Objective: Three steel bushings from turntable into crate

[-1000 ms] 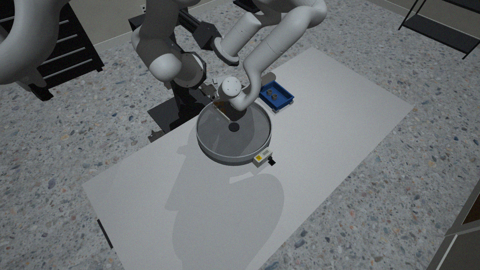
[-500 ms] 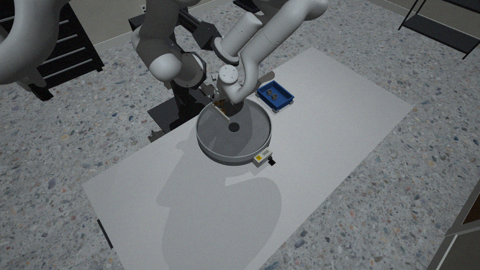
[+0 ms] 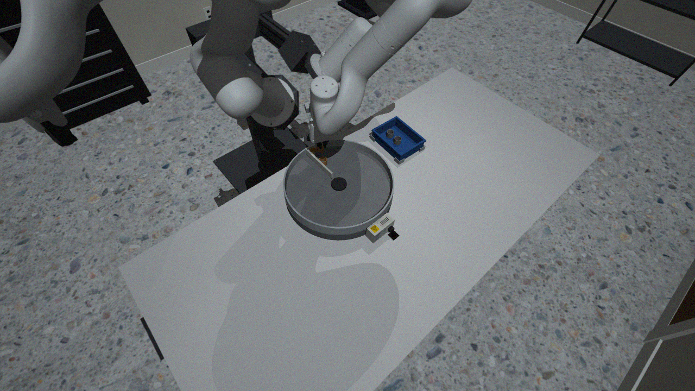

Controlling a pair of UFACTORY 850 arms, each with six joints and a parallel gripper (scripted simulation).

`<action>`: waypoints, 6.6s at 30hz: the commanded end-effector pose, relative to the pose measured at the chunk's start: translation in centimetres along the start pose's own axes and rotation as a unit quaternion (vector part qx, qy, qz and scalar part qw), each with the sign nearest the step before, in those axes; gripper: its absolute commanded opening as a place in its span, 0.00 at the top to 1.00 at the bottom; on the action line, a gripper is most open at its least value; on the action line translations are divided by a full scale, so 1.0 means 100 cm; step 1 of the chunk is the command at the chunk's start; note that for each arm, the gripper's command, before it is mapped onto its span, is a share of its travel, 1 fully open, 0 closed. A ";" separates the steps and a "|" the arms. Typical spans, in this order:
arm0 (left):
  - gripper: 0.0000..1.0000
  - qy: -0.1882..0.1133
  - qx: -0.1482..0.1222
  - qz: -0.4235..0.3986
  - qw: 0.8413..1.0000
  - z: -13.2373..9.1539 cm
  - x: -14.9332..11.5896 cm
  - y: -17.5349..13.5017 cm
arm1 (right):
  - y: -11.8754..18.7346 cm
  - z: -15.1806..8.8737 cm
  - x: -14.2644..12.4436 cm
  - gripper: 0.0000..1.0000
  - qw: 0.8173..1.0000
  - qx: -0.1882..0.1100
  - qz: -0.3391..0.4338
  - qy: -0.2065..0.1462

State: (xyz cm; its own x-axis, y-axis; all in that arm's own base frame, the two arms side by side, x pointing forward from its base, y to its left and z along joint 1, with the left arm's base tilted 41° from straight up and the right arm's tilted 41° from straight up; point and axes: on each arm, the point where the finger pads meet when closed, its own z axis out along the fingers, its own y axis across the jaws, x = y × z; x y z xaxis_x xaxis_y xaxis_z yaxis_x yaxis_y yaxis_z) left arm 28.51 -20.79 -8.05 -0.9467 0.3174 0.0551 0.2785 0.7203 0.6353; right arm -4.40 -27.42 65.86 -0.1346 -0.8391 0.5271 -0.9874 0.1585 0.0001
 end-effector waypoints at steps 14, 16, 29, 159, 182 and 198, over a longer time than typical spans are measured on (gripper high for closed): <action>0.87 -0.191 -0.004 -0.004 0.982 0.004 -0.008 0.004 | 0.000 -0.001 0.000 0.00 1.000 0.000 0.000 0.001; 0.87 -0.216 -0.006 -0.004 0.976 0.005 -0.008 0.005 | 0.000 -0.001 0.000 0.00 1.000 0.000 0.000 0.001; 0.87 -0.354 -0.008 -0.003 0.935 0.009 -0.014 0.007 | 0.000 -0.001 0.000 0.00 1.000 0.000 0.000 0.001; 1.00 -0.444 -0.008 -0.003 0.896 0.052 -0.027 0.008 | 0.000 -0.001 0.000 0.00 1.000 0.000 0.000 0.001; 1.00 -0.444 -0.008 -0.003 0.896 0.048 -0.026 0.008 | 0.000 -0.001 0.000 0.00 1.000 0.000 0.000 0.001; 1.00 -0.444 -0.008 -0.003 0.896 -0.005 -0.015 0.008 | 0.000 -0.001 0.000 0.00 1.000 0.000 0.000 0.001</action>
State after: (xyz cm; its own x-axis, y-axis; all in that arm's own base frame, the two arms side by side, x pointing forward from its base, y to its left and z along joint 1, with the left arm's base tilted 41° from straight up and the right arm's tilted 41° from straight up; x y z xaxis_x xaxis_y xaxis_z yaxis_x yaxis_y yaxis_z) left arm 30.43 -20.37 -8.19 -0.4459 0.6838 -0.5776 0.2670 0.7176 0.6433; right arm -4.40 -27.42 65.86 -0.1346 -0.8391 0.5271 -0.9874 0.1585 0.0001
